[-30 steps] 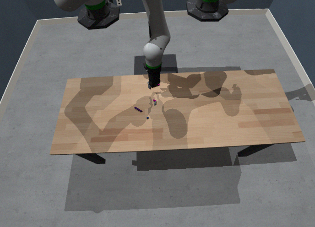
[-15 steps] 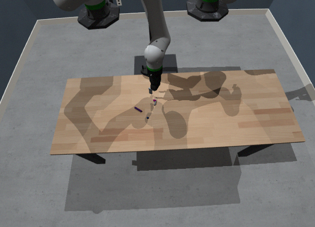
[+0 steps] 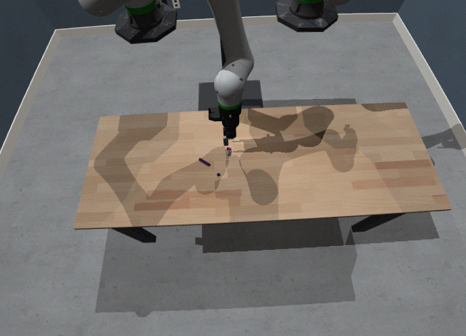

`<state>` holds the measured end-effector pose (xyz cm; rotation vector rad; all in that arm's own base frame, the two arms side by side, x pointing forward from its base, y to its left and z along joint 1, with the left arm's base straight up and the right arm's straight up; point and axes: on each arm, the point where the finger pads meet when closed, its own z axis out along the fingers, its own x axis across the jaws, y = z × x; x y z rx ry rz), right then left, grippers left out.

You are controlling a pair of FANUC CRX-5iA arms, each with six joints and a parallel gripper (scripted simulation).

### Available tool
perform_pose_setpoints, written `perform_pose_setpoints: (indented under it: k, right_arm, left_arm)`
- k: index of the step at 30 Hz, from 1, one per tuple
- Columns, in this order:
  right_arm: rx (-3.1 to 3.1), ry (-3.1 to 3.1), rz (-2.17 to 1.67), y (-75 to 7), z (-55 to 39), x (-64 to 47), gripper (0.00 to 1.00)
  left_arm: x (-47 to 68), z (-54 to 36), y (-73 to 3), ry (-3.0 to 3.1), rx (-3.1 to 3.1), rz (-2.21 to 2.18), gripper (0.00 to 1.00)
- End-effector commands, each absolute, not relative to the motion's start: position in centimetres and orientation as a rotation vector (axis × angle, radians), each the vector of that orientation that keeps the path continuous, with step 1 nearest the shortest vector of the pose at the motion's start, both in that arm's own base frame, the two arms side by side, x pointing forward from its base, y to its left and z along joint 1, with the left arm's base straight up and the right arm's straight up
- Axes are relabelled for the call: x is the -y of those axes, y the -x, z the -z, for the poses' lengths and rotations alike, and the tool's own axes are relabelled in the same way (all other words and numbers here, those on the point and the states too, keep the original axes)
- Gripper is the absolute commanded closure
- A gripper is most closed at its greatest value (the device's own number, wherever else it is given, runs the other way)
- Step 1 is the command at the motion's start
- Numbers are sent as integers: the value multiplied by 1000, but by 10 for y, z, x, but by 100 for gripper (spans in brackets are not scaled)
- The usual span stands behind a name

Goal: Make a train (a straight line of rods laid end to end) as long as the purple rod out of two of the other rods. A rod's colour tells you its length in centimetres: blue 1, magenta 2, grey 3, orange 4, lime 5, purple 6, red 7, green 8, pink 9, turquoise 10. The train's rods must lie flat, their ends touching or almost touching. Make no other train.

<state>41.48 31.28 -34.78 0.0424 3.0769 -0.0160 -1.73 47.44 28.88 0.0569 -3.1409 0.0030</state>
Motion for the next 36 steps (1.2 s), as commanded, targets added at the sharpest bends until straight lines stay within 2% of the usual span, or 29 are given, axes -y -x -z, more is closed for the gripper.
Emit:
perform_pose_setpoints:
  k: [1,21,36]
  right_arm:
    - [-3134,199,-3,-427,347,-314,0]
    - [-2934,1119,0,-471,345,-321,0]
    - [-2911,1176,0,-474,345,-322,0]
  left_arm:
    - [-475,-290,17,-57,3141,0,0]
    - [-475,-290,17,-57,3141,0,0]
    - [-475,-290,17,-57,3141,0,0]
